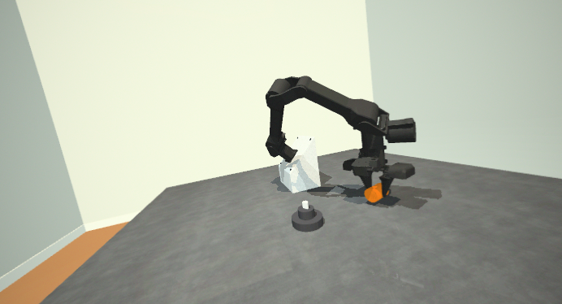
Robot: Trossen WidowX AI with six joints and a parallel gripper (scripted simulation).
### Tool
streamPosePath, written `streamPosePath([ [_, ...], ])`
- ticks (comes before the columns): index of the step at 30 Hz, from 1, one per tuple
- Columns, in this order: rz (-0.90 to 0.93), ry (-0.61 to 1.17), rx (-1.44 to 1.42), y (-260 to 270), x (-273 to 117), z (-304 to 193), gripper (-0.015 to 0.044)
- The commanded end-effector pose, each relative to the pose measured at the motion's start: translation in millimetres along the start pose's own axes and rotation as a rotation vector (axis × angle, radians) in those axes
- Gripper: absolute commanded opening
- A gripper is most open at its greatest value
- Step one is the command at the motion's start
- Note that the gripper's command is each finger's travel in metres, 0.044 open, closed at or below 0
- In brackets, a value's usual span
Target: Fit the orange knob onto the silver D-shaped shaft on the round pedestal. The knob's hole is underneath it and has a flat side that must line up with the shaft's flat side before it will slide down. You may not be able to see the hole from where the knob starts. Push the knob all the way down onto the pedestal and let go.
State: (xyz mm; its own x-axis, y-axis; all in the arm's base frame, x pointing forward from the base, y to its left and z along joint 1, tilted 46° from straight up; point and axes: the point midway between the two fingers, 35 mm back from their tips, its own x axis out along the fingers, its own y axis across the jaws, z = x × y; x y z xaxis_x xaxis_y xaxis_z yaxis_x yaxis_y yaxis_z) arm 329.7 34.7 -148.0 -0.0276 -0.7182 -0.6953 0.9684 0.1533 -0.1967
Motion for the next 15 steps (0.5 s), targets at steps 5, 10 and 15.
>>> streamPosePath([
  [5, 0.004, 0.005, -0.264, 1.0, -2.2, 0.7, 0.0181],
  [10, 0.004, 0.005, -0.432, 1.0, -2.2, 0.7, 0.0181],
  [15, 0.004, 0.004, -0.48, 1.0, -2.2, 0.7, 0.0181],
])
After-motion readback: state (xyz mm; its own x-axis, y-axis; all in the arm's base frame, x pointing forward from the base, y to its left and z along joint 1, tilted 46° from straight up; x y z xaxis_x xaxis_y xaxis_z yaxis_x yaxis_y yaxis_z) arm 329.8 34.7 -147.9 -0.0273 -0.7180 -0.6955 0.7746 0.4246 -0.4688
